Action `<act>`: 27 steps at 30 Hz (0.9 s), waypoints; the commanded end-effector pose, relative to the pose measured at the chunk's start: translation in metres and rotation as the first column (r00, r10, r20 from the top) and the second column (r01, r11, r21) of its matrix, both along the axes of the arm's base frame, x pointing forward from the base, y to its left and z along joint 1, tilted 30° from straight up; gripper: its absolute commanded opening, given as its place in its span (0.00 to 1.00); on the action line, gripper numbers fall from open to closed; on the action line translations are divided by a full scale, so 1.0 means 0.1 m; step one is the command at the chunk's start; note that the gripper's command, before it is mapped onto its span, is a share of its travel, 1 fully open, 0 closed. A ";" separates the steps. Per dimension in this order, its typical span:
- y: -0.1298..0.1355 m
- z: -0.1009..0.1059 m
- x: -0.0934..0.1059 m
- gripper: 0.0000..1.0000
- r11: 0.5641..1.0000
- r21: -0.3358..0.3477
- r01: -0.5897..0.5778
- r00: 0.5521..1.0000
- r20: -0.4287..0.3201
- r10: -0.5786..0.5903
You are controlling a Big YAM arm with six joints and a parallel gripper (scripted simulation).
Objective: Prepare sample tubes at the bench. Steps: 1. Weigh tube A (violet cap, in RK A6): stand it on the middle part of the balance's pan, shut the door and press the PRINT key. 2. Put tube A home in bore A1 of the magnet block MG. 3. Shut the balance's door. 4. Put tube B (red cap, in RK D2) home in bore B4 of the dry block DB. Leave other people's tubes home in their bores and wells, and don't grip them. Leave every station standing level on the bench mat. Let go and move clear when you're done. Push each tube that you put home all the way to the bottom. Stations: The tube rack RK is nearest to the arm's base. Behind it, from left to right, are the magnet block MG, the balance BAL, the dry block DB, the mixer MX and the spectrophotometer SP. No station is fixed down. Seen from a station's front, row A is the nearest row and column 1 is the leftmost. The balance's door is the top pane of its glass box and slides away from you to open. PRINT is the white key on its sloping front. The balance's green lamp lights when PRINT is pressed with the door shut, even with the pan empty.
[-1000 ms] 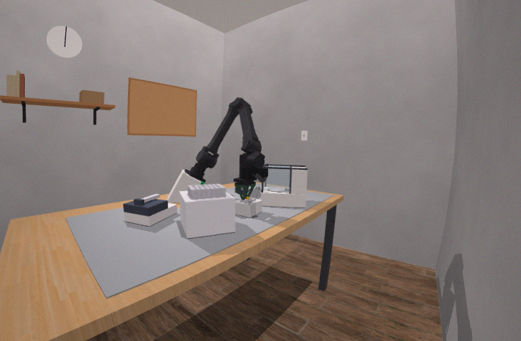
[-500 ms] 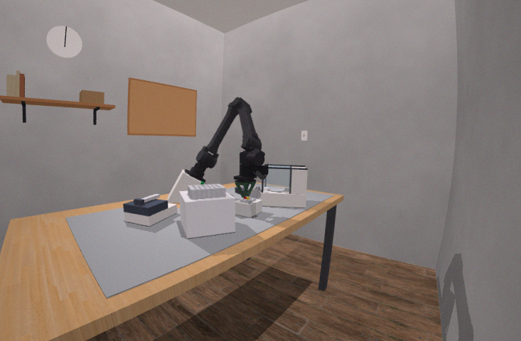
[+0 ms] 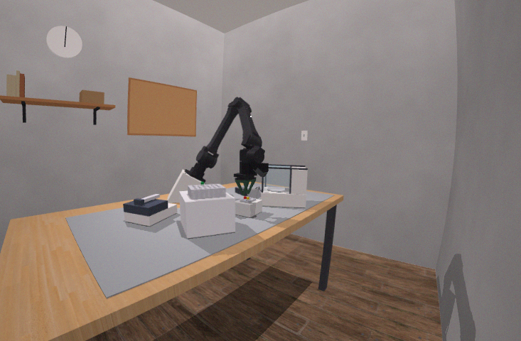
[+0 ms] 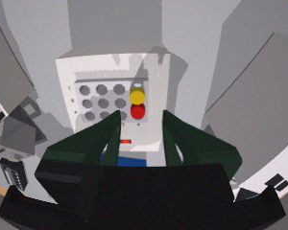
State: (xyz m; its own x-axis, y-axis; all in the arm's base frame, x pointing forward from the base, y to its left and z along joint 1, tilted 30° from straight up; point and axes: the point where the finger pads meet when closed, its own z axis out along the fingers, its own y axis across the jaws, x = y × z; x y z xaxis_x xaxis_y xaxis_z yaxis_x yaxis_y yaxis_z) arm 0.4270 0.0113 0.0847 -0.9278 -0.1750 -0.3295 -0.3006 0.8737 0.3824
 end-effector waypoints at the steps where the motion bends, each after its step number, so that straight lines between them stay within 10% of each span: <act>1: -0.11 0.25 0.14 0.36 1.000 -0.008 0.002 0.999 0.048 -0.002; 27: -0.14 0.37 -0.05 0.36 1.000 -0.003 -0.019 1.000 0.010 0.019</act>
State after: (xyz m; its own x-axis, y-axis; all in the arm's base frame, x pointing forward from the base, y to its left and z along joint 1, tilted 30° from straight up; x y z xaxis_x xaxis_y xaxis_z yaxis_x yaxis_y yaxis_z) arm 0.4194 -0.0037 0.1143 -0.9270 -0.1773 -0.3304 -0.3031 0.8732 0.3817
